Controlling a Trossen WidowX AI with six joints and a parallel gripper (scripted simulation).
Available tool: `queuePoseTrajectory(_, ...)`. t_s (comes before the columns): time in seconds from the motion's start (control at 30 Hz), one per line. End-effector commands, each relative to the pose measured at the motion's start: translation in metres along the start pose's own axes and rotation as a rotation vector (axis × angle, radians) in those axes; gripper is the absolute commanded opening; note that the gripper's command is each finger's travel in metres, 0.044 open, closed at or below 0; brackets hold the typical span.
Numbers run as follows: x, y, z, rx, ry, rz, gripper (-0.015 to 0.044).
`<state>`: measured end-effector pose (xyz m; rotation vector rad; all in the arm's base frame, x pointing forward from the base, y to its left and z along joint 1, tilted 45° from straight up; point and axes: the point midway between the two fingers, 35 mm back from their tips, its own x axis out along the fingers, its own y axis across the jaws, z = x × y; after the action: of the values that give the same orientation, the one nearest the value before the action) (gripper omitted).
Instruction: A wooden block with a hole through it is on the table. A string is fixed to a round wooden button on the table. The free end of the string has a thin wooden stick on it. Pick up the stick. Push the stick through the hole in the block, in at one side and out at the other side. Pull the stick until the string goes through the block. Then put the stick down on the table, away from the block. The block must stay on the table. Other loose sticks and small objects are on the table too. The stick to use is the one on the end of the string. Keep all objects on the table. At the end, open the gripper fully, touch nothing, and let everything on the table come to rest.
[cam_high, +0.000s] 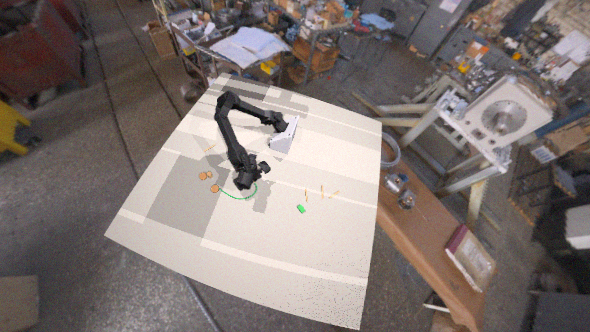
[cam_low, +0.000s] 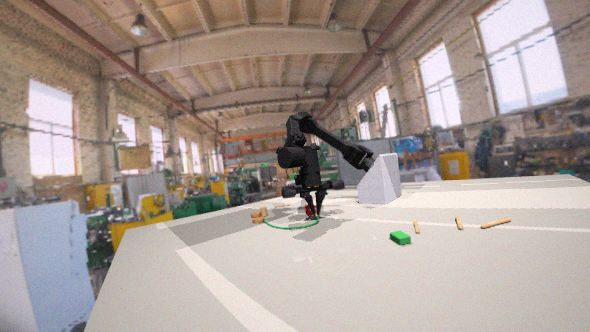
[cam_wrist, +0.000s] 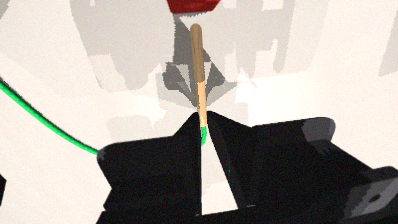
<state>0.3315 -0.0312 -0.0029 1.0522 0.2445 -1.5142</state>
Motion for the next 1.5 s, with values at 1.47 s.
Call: queuePoseTrajectory(1.47, -0.001, 0.000, 0.017, -0.002, 0.005, 0.007, 0.0000)
